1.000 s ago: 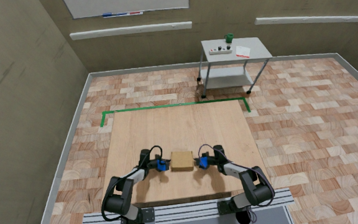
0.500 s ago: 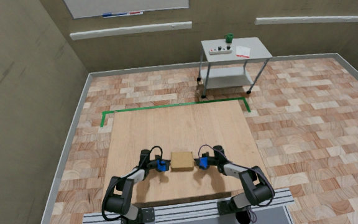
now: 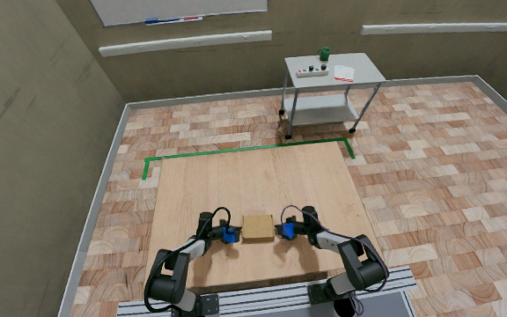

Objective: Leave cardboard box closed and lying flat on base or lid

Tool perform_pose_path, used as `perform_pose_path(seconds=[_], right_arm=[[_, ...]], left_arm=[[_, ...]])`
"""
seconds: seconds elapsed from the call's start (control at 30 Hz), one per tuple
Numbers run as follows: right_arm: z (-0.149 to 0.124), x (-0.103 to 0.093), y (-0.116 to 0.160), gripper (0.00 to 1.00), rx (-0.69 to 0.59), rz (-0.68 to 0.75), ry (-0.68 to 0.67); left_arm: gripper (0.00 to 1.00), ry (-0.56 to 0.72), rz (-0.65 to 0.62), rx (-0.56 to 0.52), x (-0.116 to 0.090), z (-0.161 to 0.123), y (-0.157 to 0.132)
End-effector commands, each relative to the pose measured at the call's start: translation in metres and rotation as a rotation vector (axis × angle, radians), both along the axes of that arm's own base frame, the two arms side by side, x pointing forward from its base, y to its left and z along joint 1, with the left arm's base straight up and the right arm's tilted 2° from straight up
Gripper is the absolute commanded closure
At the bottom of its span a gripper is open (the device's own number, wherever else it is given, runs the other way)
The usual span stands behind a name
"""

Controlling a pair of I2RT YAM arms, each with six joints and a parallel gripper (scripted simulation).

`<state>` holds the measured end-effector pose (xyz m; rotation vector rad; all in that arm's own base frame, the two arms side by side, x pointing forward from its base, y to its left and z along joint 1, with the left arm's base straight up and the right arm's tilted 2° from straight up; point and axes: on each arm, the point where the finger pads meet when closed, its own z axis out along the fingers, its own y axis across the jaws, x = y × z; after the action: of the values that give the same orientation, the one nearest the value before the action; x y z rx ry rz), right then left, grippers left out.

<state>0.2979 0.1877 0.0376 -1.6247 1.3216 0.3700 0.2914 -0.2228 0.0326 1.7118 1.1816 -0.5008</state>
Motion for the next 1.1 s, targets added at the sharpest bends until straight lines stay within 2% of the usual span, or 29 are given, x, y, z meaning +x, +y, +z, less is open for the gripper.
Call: perform_pose_path(seconds=[0.0,0.23,0.27,0.33,0.8,0.83,1.07], right_arm=[[0.007,-0.002,0.011,0.99,0.03,0.035,-0.039],[0.005,-0.003,0.011,0.99,0.029,0.035,-0.035],[0.014,-0.001,0.012,0.99,0.035,0.035,-0.064],[0.014,-0.001,0.012,0.99,0.036,0.035,-0.064],[0.003,-0.004,0.011,0.99,0.029,0.035,-0.034],[0.014,-0.001,0.012,0.99,0.037,0.035,-0.069],[0.013,-0.001,0.012,0.99,0.036,0.035,-0.065]], left_arm=[[0.99,-0.007,-0.03,-0.022,-0.007,0.001,-0.009],[0.99,-0.006,-0.03,-0.022,-0.006,-0.001,-0.009],[0.99,-0.028,-0.03,-0.028,-0.005,0.007,-0.01],[0.99,-0.023,-0.03,-0.027,-0.006,0.005,-0.01],[0.99,-0.006,-0.03,-0.022,-0.009,-0.002,-0.009],[0.99,-0.008,-0.03,-0.023,-0.009,-0.002,-0.009],[0.99,-0.013,-0.03,-0.024,-0.007,-0.001,-0.009]])
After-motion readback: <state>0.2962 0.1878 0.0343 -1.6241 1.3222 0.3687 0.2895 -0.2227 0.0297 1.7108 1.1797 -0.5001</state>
